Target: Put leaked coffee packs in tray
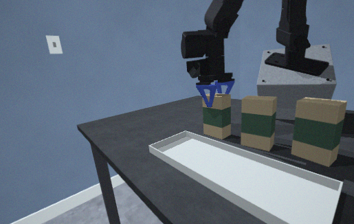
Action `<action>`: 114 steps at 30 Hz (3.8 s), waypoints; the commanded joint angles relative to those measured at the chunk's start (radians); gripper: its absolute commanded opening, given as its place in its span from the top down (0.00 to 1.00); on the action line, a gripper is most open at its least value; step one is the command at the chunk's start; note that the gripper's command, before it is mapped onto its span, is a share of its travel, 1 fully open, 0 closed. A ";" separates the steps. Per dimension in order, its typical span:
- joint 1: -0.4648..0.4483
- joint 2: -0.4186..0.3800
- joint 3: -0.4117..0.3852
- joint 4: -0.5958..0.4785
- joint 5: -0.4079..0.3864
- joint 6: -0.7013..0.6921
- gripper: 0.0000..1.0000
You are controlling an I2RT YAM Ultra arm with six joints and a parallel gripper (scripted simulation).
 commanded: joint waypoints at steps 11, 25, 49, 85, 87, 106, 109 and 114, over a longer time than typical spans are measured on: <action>-0.003 0.002 -0.019 0.037 0.013 0.016 0.21; -0.003 0.002 -0.019 0.037 0.013 0.016 0.21; -0.004 0.002 -0.019 0.031 0.013 0.015 0.74; -0.004 0.002 -0.019 0.031 0.013 0.015 0.74; -0.004 0.002 -0.019 0.031 0.013 0.015 0.74; -0.067 -0.106 0.051 -0.130 -0.019 -0.050 0.74; -0.079 -0.120 0.062 -0.161 -0.023 -0.062 0.74; -0.098 -0.138 0.082 -0.210 -0.030 -0.083 0.74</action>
